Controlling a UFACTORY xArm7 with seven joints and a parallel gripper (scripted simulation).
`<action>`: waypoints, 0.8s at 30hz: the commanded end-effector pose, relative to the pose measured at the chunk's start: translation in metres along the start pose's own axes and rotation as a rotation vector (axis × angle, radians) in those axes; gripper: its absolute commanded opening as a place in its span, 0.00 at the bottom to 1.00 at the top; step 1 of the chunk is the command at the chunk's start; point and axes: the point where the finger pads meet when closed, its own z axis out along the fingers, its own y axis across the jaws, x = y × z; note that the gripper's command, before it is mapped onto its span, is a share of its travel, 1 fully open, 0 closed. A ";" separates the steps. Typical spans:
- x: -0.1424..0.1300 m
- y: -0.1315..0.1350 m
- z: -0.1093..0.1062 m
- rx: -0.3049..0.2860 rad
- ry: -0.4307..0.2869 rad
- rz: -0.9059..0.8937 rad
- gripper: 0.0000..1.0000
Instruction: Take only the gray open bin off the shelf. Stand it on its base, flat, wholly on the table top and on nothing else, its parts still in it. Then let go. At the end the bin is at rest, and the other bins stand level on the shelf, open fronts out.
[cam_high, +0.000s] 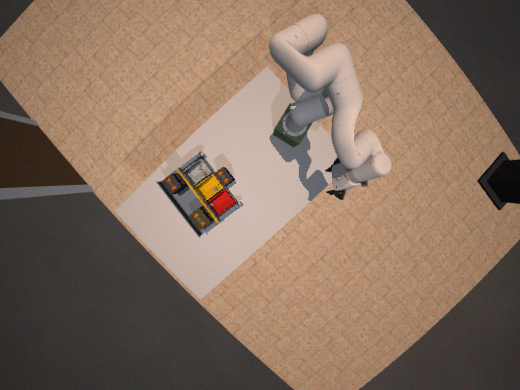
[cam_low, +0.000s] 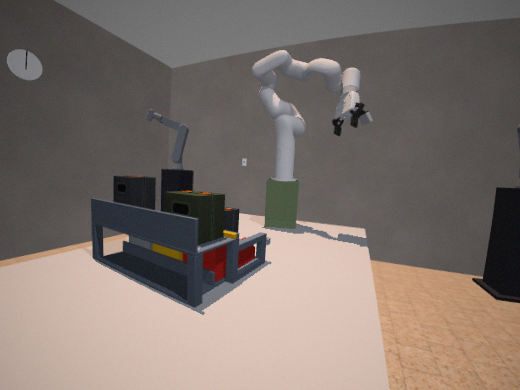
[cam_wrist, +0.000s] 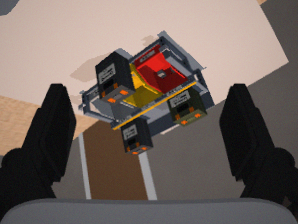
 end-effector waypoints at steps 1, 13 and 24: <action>0.003 -0.006 -0.014 0.001 -0.001 0.003 1.00; 0.019 -0.026 -0.054 0.001 -0.001 0.003 1.00; 0.019 -0.026 -0.054 0.001 -0.001 0.003 1.00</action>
